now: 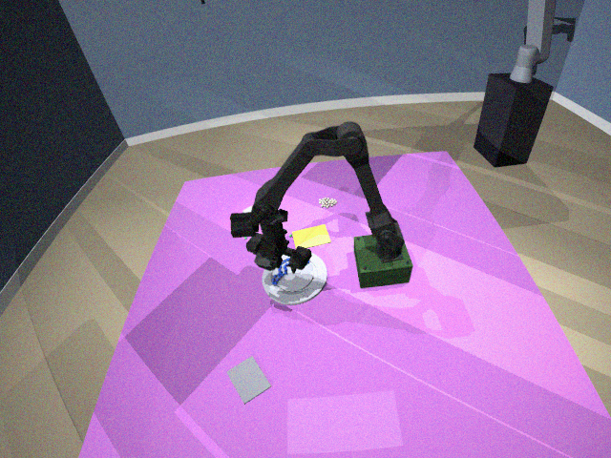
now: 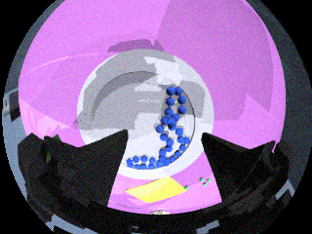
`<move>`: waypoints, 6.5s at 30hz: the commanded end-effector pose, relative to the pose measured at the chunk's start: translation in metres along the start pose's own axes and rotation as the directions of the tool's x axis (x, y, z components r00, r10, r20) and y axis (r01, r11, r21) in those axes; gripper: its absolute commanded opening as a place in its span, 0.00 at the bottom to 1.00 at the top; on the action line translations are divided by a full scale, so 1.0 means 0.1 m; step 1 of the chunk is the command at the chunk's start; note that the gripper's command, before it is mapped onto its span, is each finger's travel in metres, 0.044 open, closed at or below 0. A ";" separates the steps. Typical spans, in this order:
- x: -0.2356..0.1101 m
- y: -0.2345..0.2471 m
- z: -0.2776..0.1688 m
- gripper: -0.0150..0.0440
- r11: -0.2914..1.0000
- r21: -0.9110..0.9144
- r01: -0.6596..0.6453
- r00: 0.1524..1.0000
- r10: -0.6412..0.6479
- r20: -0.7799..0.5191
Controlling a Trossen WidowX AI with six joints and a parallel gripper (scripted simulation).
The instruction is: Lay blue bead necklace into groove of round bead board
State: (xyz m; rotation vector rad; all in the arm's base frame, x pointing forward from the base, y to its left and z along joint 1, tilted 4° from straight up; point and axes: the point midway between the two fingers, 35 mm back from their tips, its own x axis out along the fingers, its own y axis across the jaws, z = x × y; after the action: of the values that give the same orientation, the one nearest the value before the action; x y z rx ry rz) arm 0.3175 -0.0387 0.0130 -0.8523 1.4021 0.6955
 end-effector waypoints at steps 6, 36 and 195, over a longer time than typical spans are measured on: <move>0.18 0.04 -0.02 0.90 1.000 -0.008 -0.017 1.000 0.017 -0.010; 0.23 0.04 -0.02 0.34 1.000 -0.005 -0.015 1.000 0.015 -0.008; 0.13 -0.28 -0.32 0.46 0.959 -0.283 -0.014 1.000 0.011 -0.014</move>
State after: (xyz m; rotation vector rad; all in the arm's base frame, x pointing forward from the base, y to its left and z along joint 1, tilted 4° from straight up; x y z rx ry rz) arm 0.3276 -0.0815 0.0137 -1.0772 1.3288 0.9006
